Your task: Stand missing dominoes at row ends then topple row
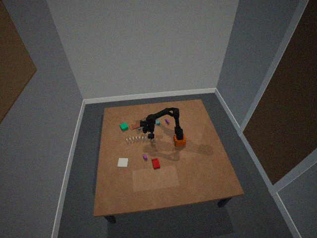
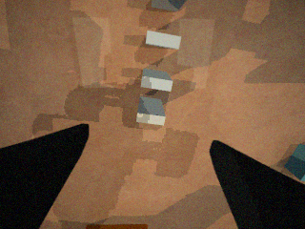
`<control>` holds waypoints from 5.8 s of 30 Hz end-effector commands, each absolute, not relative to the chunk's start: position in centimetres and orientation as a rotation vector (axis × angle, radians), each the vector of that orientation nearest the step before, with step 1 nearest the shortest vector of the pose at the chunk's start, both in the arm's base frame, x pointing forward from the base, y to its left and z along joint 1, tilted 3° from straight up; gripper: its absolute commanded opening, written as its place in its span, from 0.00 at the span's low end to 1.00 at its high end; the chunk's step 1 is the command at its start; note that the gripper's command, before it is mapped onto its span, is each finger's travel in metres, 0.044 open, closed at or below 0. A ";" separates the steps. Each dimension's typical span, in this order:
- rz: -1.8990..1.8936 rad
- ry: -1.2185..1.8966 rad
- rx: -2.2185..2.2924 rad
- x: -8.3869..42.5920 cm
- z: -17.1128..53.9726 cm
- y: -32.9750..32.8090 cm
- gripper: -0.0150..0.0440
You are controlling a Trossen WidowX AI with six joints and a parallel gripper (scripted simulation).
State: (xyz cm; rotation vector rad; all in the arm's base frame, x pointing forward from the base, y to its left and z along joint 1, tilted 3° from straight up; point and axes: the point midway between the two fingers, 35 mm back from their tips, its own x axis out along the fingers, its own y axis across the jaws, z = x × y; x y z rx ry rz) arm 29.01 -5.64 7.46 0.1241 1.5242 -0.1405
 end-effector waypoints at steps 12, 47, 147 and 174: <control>-0.094 1.494 0.069 28.1 14.8 -5.4 0.91; 1.029 1.243 -1.118 24.5 8.5 -4.9 0.25; 1.026 1.240 -1.120 30.6 7.0 -5.8 0.25; 1.026 1.240 -1.120 30.6 7.0 -5.8 0.25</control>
